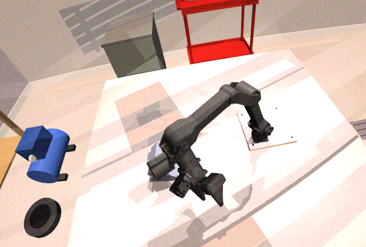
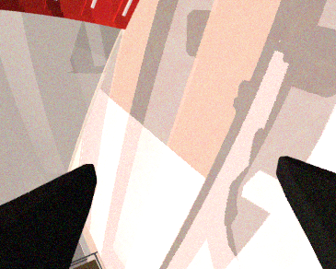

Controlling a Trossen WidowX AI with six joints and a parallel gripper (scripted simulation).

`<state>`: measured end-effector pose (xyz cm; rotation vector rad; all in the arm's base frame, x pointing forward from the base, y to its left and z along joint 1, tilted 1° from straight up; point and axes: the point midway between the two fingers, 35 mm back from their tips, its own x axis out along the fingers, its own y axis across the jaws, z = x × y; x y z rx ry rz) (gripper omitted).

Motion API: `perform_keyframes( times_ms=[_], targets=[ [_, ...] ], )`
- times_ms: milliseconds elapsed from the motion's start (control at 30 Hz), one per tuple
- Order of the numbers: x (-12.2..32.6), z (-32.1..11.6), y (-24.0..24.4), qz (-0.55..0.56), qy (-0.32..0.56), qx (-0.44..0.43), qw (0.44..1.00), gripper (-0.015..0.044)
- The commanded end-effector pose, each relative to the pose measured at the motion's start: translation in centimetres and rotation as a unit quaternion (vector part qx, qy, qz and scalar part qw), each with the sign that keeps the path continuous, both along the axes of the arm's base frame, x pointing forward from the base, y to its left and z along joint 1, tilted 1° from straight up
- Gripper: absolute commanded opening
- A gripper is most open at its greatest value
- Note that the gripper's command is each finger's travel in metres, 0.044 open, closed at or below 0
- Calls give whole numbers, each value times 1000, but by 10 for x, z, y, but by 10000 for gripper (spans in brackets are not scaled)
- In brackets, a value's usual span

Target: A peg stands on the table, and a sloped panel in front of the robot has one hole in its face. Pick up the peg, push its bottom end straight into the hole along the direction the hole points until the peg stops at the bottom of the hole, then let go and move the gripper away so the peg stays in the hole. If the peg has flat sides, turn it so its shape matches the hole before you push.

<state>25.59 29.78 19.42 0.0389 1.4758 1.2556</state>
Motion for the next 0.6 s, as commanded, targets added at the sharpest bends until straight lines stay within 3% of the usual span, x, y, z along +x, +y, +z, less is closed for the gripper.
perform_keyframes(
  times_ms=[0,567],
  targets=[
    [14,-6,-22,8,-45,-6,999,440],
    [54,-24,-113,54,-193,-51,978,440]
  ],
)
